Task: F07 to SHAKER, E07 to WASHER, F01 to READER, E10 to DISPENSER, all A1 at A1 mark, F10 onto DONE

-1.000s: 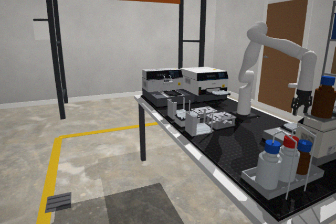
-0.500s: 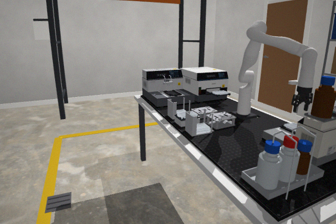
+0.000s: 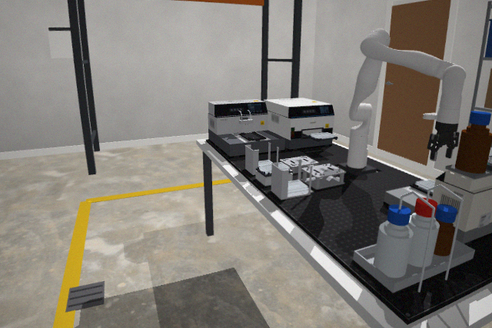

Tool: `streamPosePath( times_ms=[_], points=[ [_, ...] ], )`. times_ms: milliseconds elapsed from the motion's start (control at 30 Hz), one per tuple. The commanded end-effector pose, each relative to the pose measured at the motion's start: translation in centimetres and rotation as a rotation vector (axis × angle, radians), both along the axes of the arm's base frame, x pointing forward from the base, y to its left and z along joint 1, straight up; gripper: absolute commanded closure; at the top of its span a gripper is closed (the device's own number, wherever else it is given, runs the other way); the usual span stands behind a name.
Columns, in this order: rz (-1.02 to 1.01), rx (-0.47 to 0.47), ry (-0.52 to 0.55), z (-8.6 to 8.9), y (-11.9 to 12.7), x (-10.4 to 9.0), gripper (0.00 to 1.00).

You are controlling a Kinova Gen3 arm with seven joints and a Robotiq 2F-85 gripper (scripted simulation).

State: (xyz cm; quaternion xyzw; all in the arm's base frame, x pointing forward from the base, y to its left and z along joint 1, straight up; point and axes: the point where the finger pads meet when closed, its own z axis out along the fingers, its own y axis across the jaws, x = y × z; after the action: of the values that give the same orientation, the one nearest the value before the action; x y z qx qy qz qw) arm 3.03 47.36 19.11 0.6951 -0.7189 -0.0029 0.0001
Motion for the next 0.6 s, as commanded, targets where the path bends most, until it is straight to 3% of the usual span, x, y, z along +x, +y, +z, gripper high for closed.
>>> streamPosePath(
  times_ms=[0,567],
  points=[
    [0.000,0.002,0.000,0.5,0.0,0.0,0.00],
    [0.000,0.002,0.000,1.9,0.0,0.0,0.00]
  ],
)
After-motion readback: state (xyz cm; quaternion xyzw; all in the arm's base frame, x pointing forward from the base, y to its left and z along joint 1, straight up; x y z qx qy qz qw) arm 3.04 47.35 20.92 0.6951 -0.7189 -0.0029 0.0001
